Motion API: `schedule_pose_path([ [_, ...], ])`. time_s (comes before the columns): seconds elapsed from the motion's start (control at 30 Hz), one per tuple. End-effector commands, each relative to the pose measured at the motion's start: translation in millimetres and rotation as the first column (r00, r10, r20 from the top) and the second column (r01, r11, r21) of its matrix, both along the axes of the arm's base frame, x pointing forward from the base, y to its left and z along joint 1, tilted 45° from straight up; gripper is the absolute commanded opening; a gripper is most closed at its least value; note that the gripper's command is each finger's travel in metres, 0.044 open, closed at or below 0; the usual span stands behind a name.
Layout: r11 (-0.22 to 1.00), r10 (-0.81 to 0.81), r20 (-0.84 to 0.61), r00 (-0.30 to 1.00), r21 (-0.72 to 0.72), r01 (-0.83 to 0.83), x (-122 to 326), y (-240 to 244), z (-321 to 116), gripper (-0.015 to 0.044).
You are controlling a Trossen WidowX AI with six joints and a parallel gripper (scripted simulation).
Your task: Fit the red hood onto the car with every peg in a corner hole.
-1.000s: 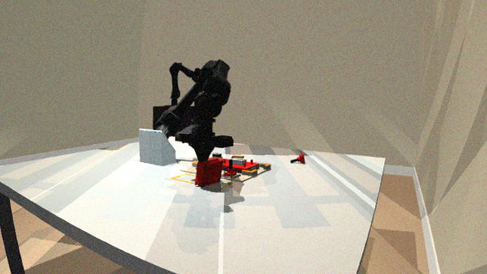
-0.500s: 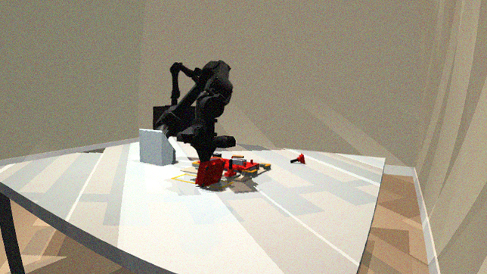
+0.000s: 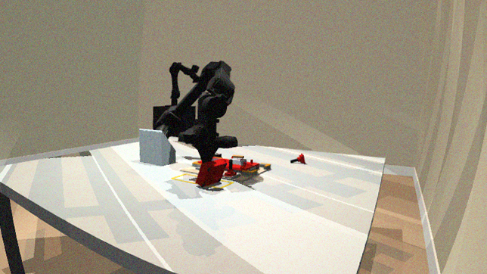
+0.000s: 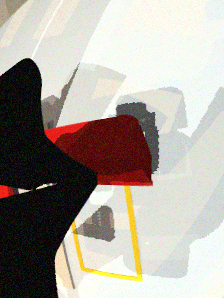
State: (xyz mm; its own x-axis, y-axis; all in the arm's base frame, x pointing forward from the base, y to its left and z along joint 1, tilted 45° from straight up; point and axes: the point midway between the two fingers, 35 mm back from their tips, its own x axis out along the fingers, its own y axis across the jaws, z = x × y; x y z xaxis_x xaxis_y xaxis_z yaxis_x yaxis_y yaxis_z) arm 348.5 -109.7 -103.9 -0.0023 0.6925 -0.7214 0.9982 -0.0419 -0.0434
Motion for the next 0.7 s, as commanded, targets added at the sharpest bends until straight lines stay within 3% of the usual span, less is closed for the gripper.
schedule_pose_path([
  [0.0,1.0,-0.007,0.002,1.0,0.002,0.007,4,0,1,0.0],
  [0.4,1.0,-0.007,0.002,1.0,0.002,0.007,9,-4,5,0.0],
  [0.67,1.0,-0.007,0.001,1.0,0.0,0.007,5,-52,53,0.0],
])
